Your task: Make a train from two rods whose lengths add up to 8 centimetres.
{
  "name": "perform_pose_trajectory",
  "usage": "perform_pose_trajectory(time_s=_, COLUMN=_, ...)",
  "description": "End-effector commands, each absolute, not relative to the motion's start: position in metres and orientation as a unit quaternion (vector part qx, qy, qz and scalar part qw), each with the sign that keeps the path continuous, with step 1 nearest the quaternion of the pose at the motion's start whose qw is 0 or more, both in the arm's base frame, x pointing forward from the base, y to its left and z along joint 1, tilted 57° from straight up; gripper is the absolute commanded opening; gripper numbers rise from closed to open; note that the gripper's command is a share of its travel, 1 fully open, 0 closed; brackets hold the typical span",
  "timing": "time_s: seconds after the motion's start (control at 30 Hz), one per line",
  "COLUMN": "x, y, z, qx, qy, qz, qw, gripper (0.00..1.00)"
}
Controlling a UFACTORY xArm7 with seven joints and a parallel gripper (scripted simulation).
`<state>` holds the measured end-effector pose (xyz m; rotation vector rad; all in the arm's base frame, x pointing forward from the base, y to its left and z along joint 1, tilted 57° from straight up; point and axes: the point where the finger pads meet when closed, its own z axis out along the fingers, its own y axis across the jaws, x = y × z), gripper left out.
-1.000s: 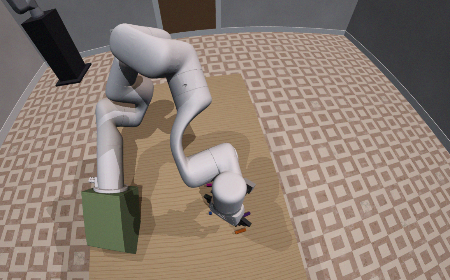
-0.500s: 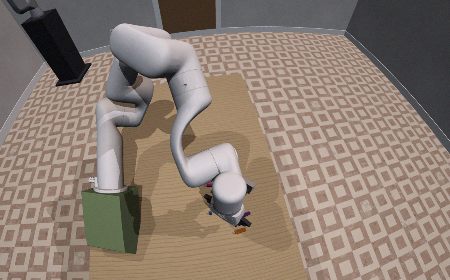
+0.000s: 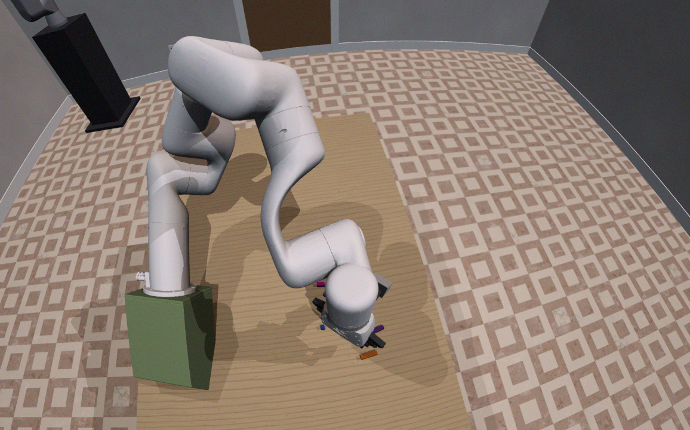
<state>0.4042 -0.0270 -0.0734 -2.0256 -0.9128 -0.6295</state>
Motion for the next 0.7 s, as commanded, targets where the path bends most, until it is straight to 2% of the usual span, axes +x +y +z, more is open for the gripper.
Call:
perform_pose_trajectory(time_s=0.0, x=0.405, y=-0.030, z=-0.073, qx=-0.803, qy=-0.361, qz=-0.250, qw=0.402, gripper=1.00)
perform_pose_trajectory(time_s=0.47, x=0.405, y=-0.029, z=-0.072, qx=-0.805, qy=-0.357, qz=-0.248, qw=0.404, gripper=1.00)
perform_pose_trajectory(time_s=0.67, x=0.399, y=-0.015, z=-0.044, qx=-0.828, qy=-0.296, qz=-0.218, qw=0.424, gripper=1.00)
